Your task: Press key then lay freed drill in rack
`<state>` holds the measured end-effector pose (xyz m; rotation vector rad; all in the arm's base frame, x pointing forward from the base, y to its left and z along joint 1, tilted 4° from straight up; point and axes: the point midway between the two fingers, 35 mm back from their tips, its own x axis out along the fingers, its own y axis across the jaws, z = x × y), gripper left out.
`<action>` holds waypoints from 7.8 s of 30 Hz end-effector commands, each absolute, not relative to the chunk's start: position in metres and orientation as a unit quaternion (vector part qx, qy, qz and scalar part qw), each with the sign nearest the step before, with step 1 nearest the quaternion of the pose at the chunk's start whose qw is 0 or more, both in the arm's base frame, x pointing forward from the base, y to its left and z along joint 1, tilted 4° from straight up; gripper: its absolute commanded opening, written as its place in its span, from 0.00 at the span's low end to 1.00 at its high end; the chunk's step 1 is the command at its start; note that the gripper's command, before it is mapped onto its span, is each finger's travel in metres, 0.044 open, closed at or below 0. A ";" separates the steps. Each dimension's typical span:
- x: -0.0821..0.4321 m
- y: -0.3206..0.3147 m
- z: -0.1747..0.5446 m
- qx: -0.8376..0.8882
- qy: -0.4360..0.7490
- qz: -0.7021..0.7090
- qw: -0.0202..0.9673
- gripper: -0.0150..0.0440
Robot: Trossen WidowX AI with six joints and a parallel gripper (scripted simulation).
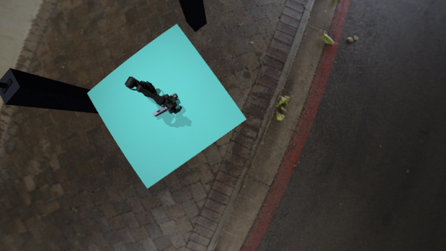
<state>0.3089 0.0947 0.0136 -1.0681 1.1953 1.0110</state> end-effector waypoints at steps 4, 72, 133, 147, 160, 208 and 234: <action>0.308 0.091 0.000 -0.459 0.514 0.434 0.580 1.00; 0.315 0.131 0.006 -0.457 0.513 0.436 0.581 0.57; 0.314 0.117 -0.001 -0.457 0.514 0.434 0.582 0.25; 0.313 0.117 0.001 -0.458 0.514 0.434 0.581 0.25; 0.313 0.117 0.002 -0.458 0.514 0.434 0.581 0.25; 0.315 0.127 0.003 -0.458 0.514 0.434 0.581 0.25; 0.323 0.164 0.007 -0.457 0.513 0.435 0.582 0.25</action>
